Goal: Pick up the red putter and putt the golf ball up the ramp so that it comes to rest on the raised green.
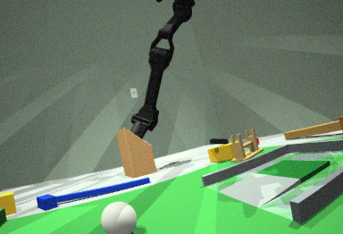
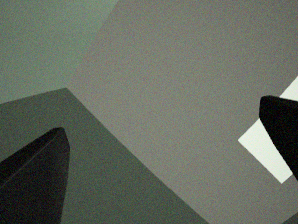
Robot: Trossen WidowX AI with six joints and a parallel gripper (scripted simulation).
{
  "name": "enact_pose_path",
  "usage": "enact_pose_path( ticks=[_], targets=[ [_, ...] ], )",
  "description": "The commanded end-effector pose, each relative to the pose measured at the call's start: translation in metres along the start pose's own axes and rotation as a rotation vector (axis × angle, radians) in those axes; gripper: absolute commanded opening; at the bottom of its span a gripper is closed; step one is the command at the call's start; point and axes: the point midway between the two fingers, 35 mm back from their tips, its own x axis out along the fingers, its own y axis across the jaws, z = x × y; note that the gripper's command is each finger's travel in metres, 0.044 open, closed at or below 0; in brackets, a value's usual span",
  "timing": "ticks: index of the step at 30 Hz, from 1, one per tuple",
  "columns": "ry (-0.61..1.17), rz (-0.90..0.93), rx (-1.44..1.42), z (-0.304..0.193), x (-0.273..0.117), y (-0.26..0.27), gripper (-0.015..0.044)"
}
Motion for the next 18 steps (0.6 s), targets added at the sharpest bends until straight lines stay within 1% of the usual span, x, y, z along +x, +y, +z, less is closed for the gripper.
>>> enact_pose_path(
  ticks=[1, 2, 8, 12, 15, 18],
  targets=[
    [0.004, -0.002, 0.003, -0.002, 0.000, 0.000, 0.0426],
    [0.017, -0.006, 0.012, -0.010, 0.000, 0.000, 0.0440],
    [0.180, -0.050, 0.104, -0.096, -0.009, 0.009, 0.0440],
    [0.302, -0.068, 0.109, -0.140, -0.011, 0.019, 0.0440],
    [0.432, -0.065, 0.117, -0.186, -0.021, 0.032, 0.0440],
    [0.573, -0.053, 0.127, -0.232, -0.039, 0.048, 0.0440]
  ],
)
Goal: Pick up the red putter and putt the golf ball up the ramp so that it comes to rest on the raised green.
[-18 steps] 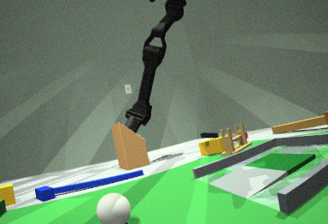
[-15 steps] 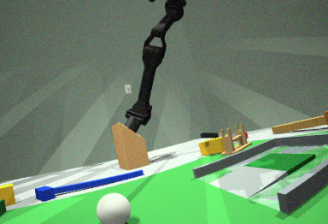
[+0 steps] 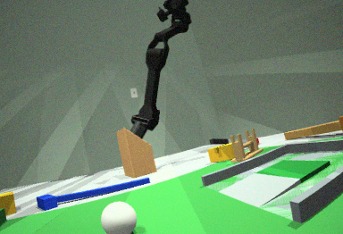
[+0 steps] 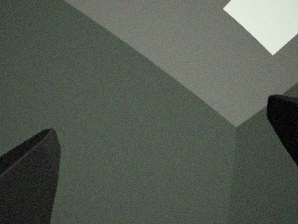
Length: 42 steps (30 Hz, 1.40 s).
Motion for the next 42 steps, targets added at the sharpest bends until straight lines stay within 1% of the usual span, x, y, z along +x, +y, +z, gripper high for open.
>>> enact_pose_path(
  ticks=[1, 6, 11, 17, 23, 26, 33, 37, 42],
  targets=[
    [0.190, -0.004, 0.007, -0.071, 0.001, 0.010, 0.0440],
    [0.404, -0.014, 0.043, -0.141, -0.019, 0.024, 0.0440],
    [0.650, -0.016, 0.038, -0.218, -0.057, 0.034, 0.0440],
    [0.937, -0.033, 0.021, -0.291, -0.123, 0.038, 0.0440],
    [1.223, -0.081, 0.022, -0.339, -0.209, 0.036, 0.0440],
    [1.368, -0.158, 0.068, -0.353, -0.259, 0.034, 0.0440],
    [1.682, -0.210, 0.065, -0.360, -0.372, 0.032, 0.0440],
    [1.876, -0.252, 0.077, -0.344, -0.443, 0.034, 0.0440],
    [2.105, -0.319, 0.113, -0.307, -0.524, 0.041, 0.0440]
  ],
)
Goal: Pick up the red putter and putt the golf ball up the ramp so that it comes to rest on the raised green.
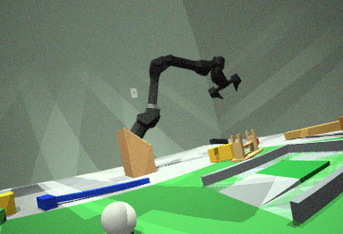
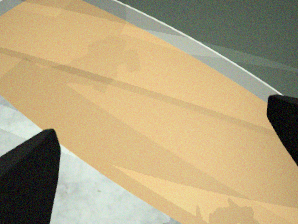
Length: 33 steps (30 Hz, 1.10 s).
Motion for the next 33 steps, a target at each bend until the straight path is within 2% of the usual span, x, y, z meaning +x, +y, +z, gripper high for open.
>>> enact_pose_path(
  ticks=[1, 11, 17, 22, 25, 33],
  targets=[
    [0.184, -0.025, 0.050, -0.071, -0.007, -0.012, 0.0440],
    [0.510, -0.059, 0.194, -0.199, -0.057, -0.018, 0.0440],
    [0.751, -0.061, 0.338, -0.284, -0.119, 0.000, 0.0440],
    [0.914, -0.045, 0.491, -0.335, -0.176, 0.029, 0.0440],
    [0.973, -0.033, 0.568, -0.351, -0.201, 0.045, 0.0440],
    [0.976, -0.033, 0.573, -0.359, -0.198, 0.047, 0.0440]
  ],
)
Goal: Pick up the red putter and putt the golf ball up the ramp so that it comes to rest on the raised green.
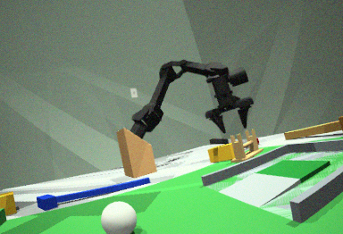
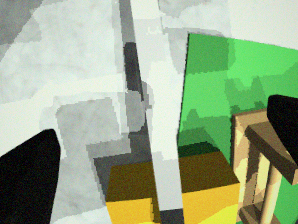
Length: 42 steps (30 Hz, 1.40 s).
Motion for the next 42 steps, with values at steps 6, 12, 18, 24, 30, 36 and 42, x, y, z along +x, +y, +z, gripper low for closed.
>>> enact_pose_path(
  ticks=[6, 12, 18, 24, 30, 36, 42],
  targets=[
    [0.011, 0.006, 0.009, -0.005, 0.023, -0.001, 0.0440],
    [0.010, 0.006, 0.009, -0.006, 0.040, -0.001, 0.0440],
    [0.010, 0.006, 0.009, -0.006, 0.046, -0.001, 0.0440],
    [0.010, 0.006, 0.009, -0.007, 0.052, -0.001, 0.0440],
    [0.009, 0.006, 0.010, -0.007, 0.062, -0.001, 0.0440],
    [0.009, 0.006, 0.010, -0.008, 0.069, -0.001, 0.0440],
    [0.005, 0.007, 0.005, -0.006, 0.066, 0.000, 0.0335]
  ],
)
